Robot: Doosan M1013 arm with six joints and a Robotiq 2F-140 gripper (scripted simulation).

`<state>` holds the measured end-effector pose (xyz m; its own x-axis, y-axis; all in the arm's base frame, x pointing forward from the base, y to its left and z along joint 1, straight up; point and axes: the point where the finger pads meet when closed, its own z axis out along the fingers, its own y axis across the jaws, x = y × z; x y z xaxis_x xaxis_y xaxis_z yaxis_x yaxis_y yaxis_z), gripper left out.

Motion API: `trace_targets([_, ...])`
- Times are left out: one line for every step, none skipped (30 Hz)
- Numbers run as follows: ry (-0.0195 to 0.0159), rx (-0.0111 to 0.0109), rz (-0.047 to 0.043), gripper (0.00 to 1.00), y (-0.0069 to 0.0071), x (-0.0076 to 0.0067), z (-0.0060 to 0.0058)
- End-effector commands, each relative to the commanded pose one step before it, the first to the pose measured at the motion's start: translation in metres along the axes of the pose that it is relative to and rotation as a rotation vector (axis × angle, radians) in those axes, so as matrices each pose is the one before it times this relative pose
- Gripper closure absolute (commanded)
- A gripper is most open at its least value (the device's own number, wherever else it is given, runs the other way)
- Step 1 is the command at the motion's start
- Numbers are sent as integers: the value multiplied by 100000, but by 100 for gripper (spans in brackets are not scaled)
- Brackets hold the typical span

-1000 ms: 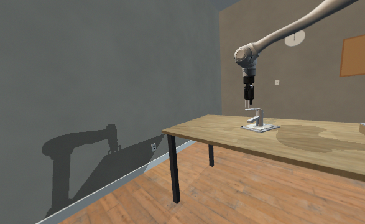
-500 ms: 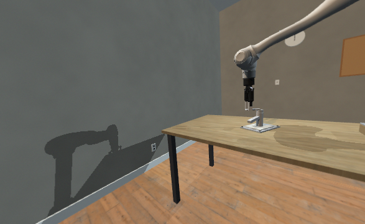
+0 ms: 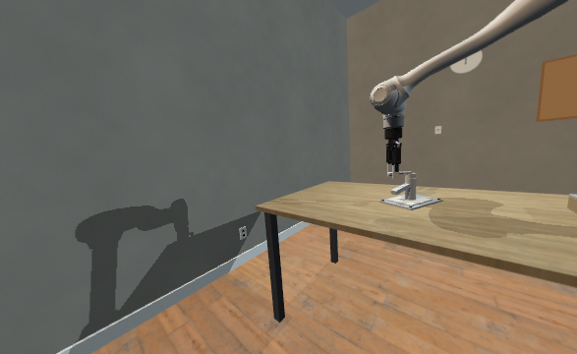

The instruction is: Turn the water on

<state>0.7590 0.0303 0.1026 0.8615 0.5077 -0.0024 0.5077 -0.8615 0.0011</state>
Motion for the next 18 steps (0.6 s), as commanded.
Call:
trace_targets([24,7,-2,58,-2,1,297])
trace_targets([0,0,0,58,0,0,95])
trace_targets([0,0,0,58,0,0,88])
trace_targets([0,0,0,58,0,0,81])
trace_targets([0,0,0,58,0,0,73])
trace_targets([0,0,0,58,0,0,65])
trace_targets([0,0,0,58,0,0,58])
trace_targets([0,0,0,58,0,0,50])
trace_targets([0,0,0,58,0,0,43])
trace_targets([0,0,0,58,0,0,35])
trace_targets([0,0,0,58,0,0,29])
trace_targets([0,0,0,58,0,0,0])
trace_targets([0,0,0,58,0,0,0])
trace_targets([0,0,0,58,0,0,22])
trace_targets([0,0,0,58,0,0,17])
trace_targets([0,0,0,58,0,0,12])
trace_targets([0,0,0,58,0,0,7])
trace_targets([0,0,0,58,0,0,4])
